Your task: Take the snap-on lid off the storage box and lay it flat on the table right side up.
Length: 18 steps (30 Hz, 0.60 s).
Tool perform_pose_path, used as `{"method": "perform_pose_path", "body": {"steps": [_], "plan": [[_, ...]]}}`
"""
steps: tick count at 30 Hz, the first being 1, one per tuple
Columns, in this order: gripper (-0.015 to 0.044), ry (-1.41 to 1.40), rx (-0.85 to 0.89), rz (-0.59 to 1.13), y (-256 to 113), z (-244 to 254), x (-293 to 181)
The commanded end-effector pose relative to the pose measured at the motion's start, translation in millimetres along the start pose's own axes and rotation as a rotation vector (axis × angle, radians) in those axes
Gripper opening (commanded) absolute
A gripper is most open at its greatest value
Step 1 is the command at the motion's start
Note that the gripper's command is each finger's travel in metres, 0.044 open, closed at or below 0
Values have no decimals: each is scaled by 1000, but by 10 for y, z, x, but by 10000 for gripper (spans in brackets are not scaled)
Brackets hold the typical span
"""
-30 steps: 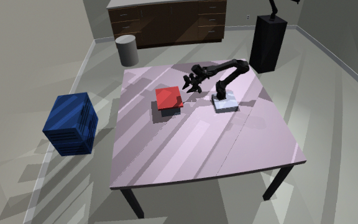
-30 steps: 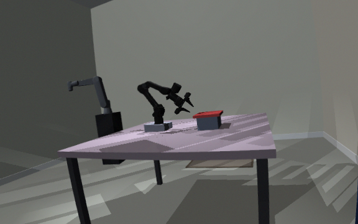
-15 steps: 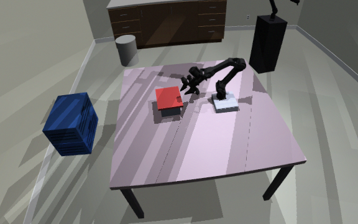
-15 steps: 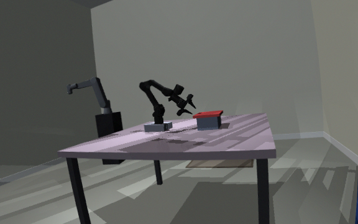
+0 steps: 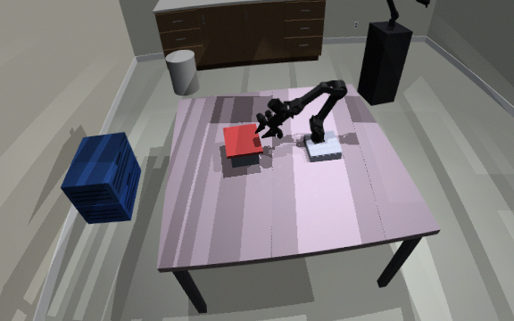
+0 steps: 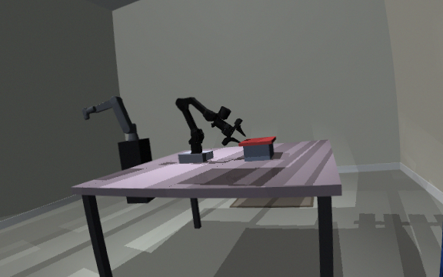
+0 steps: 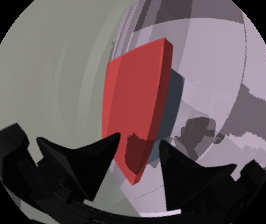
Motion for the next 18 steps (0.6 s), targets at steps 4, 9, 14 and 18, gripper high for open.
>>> {"method": "perform_pose_path", "body": {"steps": [4,9,14,18], "plan": [[235,4,-1,-3,132,-16,-6],[235,4,0,-3,214,-28,-14],[222,5,0,-3,238,-32,-16],[195,5,0,-3,238,-32,-16]]}}
Point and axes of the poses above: the point midway between the two fingers, 35 mm back from their tips, its own y axis out along the fingers, its own z axis across the jaws, x = y × z, the point moved 9 cm from there along -y, back along the fingers, and after that the axes turned 11 degrees about -y, right-handed, at the moved point
